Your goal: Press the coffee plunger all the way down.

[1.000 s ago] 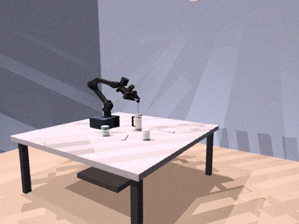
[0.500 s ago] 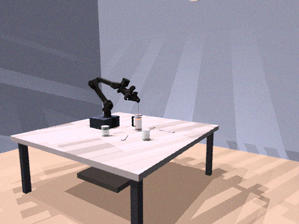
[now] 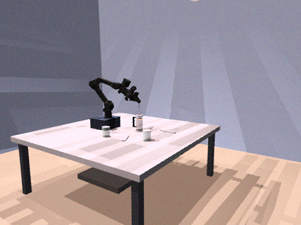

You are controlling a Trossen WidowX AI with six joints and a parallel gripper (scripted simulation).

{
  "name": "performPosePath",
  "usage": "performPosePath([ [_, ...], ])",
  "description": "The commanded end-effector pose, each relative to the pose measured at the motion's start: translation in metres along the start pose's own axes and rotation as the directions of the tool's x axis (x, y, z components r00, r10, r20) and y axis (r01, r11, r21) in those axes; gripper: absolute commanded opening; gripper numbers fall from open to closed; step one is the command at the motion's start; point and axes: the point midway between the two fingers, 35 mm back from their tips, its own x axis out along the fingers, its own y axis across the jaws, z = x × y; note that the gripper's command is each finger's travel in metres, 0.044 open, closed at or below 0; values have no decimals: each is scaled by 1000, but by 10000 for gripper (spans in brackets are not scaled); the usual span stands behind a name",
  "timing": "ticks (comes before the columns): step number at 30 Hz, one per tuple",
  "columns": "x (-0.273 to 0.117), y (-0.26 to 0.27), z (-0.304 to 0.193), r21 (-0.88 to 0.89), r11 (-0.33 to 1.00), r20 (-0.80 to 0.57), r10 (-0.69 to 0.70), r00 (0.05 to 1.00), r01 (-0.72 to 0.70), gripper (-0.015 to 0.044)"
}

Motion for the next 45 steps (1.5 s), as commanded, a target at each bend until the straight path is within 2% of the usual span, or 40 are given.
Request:
performPosePath([
  [1, 2, 0, -2, 1, 1000, 0, 1, 1000, -1, 126],
  [45, 51, 0, -57, 1, 1000, 1, 1, 1000, -1, 126],
])
